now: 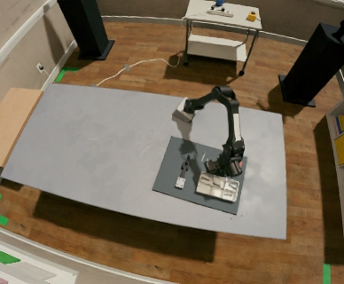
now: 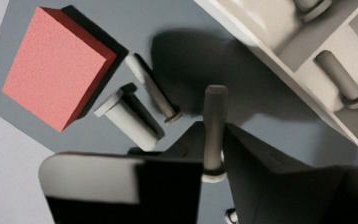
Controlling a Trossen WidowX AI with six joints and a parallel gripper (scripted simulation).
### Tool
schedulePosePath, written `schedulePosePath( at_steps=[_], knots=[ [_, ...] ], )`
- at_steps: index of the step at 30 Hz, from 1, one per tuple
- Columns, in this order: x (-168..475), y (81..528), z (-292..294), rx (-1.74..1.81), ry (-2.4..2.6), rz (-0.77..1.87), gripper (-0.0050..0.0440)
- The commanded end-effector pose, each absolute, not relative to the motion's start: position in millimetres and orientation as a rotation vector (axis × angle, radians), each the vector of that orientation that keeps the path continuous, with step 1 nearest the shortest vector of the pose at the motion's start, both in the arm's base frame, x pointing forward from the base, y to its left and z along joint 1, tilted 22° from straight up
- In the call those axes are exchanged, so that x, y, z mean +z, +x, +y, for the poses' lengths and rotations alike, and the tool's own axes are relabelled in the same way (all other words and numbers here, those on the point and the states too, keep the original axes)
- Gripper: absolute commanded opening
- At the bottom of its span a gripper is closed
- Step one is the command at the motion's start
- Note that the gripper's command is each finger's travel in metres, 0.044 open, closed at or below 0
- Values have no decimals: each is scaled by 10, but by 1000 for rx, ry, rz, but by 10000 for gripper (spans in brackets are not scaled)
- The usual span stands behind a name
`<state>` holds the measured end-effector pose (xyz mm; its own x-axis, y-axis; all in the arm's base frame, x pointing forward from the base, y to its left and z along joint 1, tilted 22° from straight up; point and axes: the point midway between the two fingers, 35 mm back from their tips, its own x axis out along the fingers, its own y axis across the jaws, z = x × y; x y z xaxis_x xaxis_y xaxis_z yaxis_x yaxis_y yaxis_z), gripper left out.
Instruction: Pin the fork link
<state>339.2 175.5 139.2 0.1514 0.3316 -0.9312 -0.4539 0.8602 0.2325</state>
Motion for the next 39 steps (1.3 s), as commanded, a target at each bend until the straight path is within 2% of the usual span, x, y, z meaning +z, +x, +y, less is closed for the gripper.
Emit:
schedulePosePath(
  at_steps=[1, 11, 22, 26, 28, 36, 39],
  knots=[
    [1612, 3423, 1754, 570, -99, 1242, -50],
    [1495, 3420, 1583, 400, 116, 1323, -50],
    [1182, 3535, 963, -224, 837, 1438, -50],
    [1104, 3574, 730, -451, 1084, 1417, -50],
    [1104, 3574, 730, -451, 1084, 1417, -50],
    [1046, 3647, 459, -993, 1633, 1278, -50],
    [1076, 3653, 436, -1026, 1677, 1254, -50]
  ],
)
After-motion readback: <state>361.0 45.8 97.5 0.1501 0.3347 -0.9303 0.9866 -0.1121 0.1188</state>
